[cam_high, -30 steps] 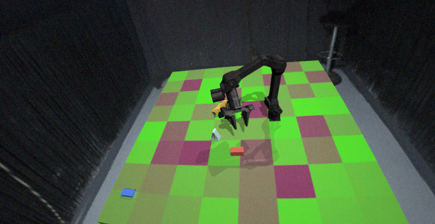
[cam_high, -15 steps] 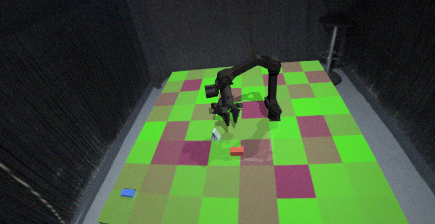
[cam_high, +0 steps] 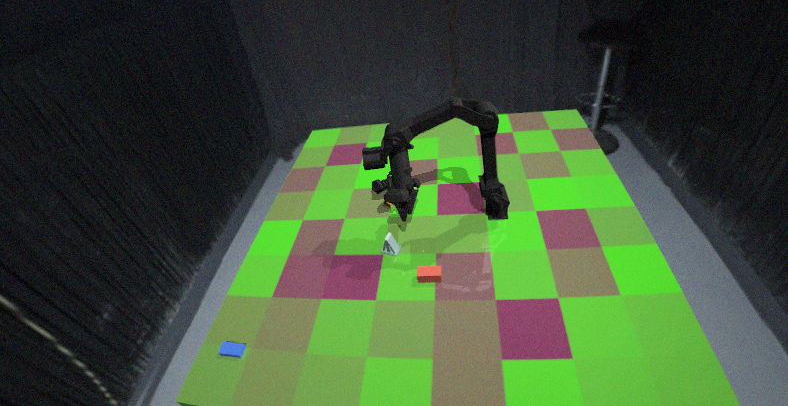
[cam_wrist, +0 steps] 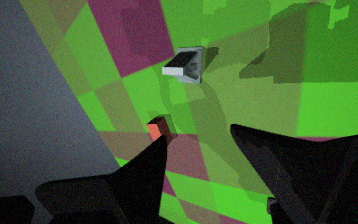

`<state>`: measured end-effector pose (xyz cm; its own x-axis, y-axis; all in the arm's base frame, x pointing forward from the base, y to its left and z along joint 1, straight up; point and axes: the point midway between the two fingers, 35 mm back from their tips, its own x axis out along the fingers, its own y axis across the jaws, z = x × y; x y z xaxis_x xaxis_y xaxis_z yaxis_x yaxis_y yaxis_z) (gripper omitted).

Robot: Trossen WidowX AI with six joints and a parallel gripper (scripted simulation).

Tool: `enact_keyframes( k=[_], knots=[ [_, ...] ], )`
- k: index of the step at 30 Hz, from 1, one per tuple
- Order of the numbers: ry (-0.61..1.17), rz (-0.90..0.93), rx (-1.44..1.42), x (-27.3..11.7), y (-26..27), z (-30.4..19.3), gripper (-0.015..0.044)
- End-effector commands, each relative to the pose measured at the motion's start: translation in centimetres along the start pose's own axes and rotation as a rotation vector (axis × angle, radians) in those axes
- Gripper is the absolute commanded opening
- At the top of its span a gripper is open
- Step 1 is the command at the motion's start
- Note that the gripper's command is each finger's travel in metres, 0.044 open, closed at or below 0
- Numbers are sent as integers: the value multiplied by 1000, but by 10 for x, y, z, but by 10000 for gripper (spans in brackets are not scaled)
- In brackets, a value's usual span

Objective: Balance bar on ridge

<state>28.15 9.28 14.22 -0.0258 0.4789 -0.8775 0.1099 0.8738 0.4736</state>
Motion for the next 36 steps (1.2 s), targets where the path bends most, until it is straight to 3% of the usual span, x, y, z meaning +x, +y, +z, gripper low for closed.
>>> enact_keyframes(
  k=[1, 19, 36],
  knots=[
    [-18, -41, -85, -4, -12, 11, 315],
    [-32, -248, -498, -29, -69, 53, 315],
    [74, -440, -868, -57, -130, 82, 315]
  ],
)
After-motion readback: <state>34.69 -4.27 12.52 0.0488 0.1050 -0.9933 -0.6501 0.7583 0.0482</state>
